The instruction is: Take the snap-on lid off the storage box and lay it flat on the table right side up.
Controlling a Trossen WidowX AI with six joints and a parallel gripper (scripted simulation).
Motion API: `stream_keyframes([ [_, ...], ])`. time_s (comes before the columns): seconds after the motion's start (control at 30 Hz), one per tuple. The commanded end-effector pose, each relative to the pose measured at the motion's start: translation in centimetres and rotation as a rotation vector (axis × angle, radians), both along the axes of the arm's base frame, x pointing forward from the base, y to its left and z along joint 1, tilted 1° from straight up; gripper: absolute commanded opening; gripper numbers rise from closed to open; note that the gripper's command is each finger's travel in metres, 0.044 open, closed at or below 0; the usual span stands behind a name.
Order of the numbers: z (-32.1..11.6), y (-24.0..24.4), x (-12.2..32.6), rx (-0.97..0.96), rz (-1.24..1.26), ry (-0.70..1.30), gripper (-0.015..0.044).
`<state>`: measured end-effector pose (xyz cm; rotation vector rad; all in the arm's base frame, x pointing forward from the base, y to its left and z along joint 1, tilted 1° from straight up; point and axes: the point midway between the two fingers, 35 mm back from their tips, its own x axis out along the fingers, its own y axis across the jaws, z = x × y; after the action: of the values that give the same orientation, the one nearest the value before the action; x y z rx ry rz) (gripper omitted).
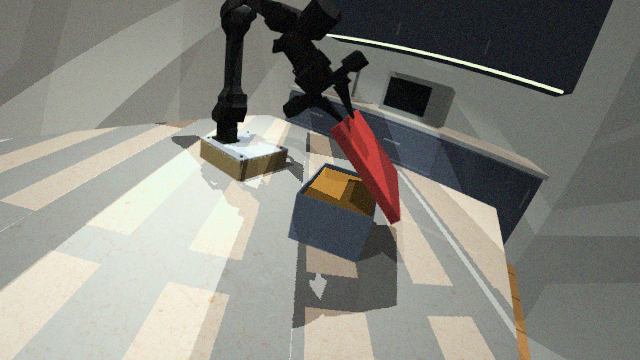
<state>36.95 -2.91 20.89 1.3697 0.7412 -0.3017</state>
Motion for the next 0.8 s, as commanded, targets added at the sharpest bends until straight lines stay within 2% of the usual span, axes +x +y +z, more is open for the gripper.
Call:
stream_keyframes([
  [0.0, 0.6, 0.0, 0.1, 0.002, -0.003, -0.016, 0.0000],
  [0.77, -0.3, 4.3, -1.9, 0.006, -0.003, -0.014, 0.0000],
])
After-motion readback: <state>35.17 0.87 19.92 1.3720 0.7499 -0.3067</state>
